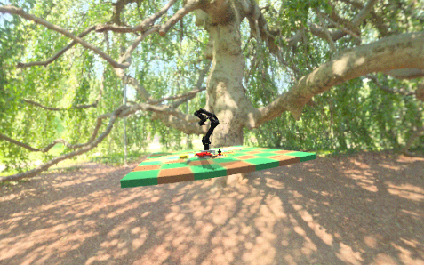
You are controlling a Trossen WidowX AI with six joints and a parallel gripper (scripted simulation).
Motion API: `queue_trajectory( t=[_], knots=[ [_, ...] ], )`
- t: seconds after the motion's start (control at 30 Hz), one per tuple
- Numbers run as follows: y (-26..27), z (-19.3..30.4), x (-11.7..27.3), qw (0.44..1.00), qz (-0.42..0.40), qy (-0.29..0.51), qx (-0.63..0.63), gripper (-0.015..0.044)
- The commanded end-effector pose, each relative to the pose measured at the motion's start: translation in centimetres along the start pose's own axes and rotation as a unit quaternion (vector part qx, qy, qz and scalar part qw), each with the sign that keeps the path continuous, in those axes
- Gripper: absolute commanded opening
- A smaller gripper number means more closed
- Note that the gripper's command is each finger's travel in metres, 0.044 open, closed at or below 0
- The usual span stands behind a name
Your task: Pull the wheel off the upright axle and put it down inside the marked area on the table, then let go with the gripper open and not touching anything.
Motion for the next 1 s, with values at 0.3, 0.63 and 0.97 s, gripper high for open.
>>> queue_trajectory(
  t=[0.3, 0.63, 0.97],
  knots=[
    [6.2, -1.4, 3.3, 0.969, -0.203, -0.041, 0.134, 0.03],
    [11.4, 0.5, 10.1, 0.869, -0.401, -0.069, 0.28, 0.03],
    [13.0, 6.2, 19.2, 0.698, -0.529, -0.137, 0.462, 0.03]
  ],
)
Point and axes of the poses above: the point midway between the two fingers, 35 mm back from their tips, its own x axis back along the fingers, its own y axis across the jaws, z = x × y, the point moved 10 cm from there along x, back along the fingers, and after that the axes turned 3 degrees about x, right-handed, at the moved point
